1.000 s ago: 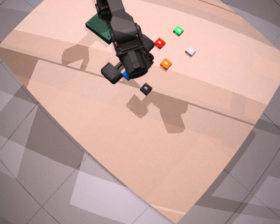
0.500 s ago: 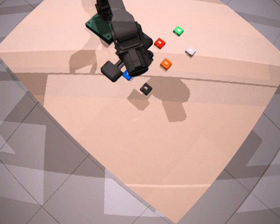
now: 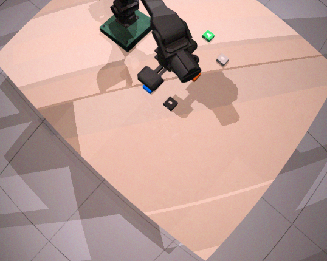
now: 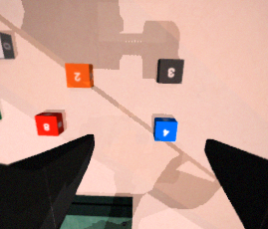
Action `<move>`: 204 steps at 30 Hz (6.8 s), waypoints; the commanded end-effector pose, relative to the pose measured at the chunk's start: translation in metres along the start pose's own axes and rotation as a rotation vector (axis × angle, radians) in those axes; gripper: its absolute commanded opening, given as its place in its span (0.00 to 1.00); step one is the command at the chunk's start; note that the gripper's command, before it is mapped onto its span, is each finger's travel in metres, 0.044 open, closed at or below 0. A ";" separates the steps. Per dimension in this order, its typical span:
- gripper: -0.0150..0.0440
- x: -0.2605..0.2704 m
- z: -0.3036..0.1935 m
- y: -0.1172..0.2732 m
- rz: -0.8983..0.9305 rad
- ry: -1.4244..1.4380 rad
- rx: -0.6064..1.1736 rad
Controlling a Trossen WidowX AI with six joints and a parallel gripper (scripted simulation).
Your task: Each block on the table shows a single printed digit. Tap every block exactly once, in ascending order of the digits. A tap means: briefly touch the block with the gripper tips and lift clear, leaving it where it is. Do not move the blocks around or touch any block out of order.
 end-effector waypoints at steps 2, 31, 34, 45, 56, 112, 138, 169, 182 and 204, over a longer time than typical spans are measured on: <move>0.93 0.059 0.048 -0.002 0.015 0.007 0.002; 0.93 0.119 0.026 0.001 0.020 0.007 0.005; 0.93 0.141 0.001 -0.001 0.022 0.007 0.007; 0.93 0.142 -0.001 -0.001 0.023 0.007 0.007; 0.93 0.142 -0.001 -0.001 0.023 0.007 0.007; 0.93 0.176 0.131 0.001 0.026 0.007 -0.004; 0.93 -0.044 0.043 -0.003 0.006 0.004 0.003; 0.93 0.043 0.098 0.000 0.012 0.007 -0.005; 0.93 0.176 0.131 0.001 0.026 0.007 -0.004; 0.29 0.178 0.131 -0.080 0.026 0.007 -0.004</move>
Point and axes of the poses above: the point midway between the two fingers, 35 mm back from their tips, its own y axis back along the fingers, its own x axis across the jaws, z = x × y, the point moved 5 cm from there along y, back along the fingers, and after that the axes turned 15 degrees about y, right-handed, at the moved point
